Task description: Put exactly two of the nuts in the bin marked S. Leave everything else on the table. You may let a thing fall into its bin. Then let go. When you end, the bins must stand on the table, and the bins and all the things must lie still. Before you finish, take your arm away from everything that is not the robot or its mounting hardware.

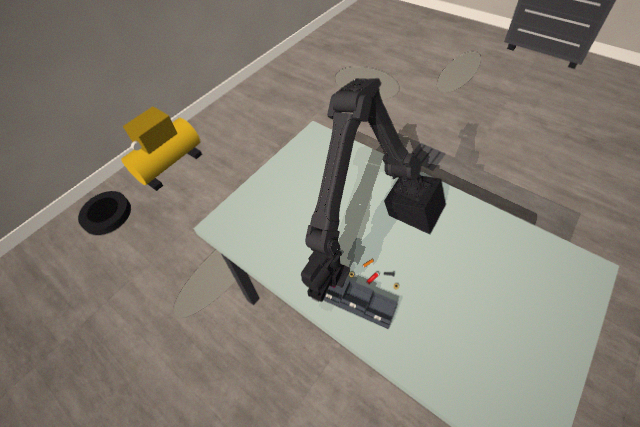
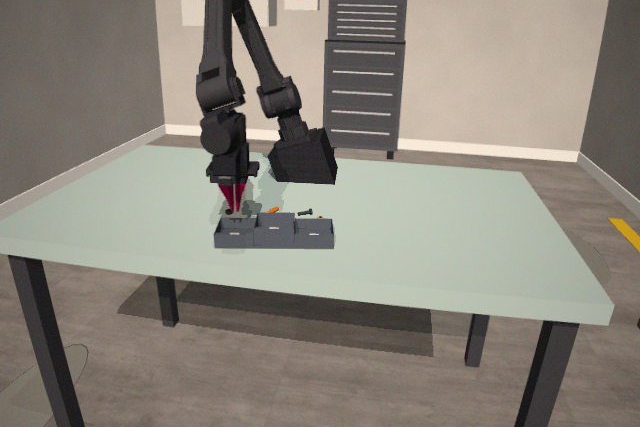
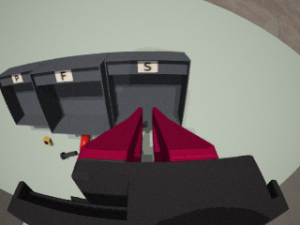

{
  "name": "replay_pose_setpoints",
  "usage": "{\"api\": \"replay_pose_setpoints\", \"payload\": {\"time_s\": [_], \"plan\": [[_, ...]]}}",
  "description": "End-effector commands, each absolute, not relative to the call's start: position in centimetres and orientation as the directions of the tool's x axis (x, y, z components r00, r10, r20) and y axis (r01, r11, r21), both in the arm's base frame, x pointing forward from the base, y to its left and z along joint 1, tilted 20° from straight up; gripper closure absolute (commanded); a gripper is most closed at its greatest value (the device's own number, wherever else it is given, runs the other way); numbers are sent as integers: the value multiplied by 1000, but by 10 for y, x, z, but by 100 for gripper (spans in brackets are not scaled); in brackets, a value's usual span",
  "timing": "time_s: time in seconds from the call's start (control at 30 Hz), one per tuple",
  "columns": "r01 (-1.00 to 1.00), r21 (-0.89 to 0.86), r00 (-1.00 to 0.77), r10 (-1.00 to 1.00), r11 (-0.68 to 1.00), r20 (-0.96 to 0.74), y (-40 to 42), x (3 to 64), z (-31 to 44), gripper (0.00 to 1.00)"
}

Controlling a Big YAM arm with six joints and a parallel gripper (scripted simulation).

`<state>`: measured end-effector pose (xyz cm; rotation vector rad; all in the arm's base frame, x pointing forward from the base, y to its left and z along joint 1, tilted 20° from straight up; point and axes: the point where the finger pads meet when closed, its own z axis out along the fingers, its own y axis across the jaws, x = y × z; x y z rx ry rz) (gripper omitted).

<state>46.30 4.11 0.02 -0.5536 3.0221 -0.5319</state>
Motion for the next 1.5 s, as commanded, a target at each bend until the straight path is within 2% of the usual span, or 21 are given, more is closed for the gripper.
{"api": "replay_pose_setpoints", "payload": {"time_s": [0.0, 0.5, 0.63, 0.87, 1.47], "plan": [[-344, -333, -935, -353, 878, 35, 35, 468, -8, 92], [-332, -340, -935, -354, 880, -2, 25, 480, -26, 92], [-344, -333, -935, -353, 878, 35, 20, 470, -51, 92], [-329, -342, -935, -353, 880, -11, 21, 482, -31, 92], [-330, -341, -935, -353, 880, -7, 20, 480, -32, 92]]}}
